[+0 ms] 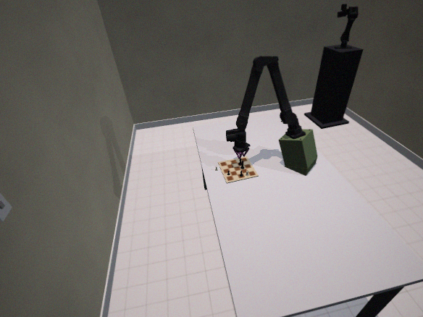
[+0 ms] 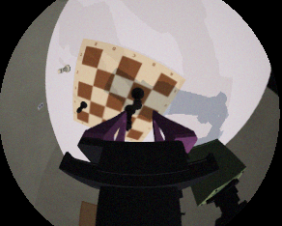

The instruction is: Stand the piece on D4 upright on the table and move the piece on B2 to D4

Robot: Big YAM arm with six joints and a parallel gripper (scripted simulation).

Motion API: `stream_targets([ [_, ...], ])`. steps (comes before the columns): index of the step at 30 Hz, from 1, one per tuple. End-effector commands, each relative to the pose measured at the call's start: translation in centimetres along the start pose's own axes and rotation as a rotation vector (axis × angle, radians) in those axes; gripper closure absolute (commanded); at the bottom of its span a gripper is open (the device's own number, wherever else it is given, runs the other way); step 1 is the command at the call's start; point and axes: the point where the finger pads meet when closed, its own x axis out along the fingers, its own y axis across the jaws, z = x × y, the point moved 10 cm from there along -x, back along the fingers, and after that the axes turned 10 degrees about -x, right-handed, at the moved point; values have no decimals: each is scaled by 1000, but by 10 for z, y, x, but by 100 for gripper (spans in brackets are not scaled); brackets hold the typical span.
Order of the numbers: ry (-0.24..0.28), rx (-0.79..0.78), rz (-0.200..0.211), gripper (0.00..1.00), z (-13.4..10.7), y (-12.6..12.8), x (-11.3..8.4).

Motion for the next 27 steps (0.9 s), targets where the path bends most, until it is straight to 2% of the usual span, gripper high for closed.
stream_targets([
  [1,-19,5,19,60,9,14,-4],
  [27,-25,8,23,60,11,14,0],
])
